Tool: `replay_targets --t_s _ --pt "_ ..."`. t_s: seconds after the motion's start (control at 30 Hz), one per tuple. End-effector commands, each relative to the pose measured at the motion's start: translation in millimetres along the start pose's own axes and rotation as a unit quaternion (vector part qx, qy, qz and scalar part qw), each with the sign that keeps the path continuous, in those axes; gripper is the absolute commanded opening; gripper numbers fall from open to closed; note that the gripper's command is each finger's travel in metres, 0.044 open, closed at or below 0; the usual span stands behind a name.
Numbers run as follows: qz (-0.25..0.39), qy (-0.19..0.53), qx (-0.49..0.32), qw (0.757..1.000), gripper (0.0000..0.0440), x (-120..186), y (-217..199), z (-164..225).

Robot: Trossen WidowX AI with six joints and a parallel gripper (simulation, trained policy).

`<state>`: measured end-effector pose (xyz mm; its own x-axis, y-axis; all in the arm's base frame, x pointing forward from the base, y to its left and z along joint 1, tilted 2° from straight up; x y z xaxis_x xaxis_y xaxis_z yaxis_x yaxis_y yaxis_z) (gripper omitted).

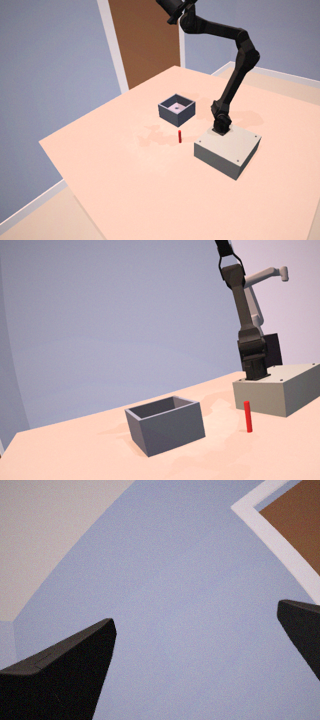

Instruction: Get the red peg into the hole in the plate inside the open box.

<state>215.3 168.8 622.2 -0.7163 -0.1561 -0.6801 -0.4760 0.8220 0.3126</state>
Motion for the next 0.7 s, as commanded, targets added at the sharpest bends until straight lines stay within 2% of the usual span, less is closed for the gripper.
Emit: replay_targets --t_s 0.0,0.33,0.67 --pt "-0.001 0.073 0.001 0.997 0.044 6 2 51" --pt "0.0 0.244 -0.001 0.97 0.044 41 0 158" --pt "0.028 0.408 -0.006 0.913 0.044 98 -16 246"
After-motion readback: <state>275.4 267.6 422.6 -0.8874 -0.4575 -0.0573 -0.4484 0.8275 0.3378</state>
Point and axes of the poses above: the point midway between the two fingers, 35 mm back from their tips, its own x axis back along the fingers, its own y axis across the jaws, z = x × y, the point moved 2 cm from there along x, back along the fingers, and after that the axes turned 2 degrees about x, right-handed, at the moved point
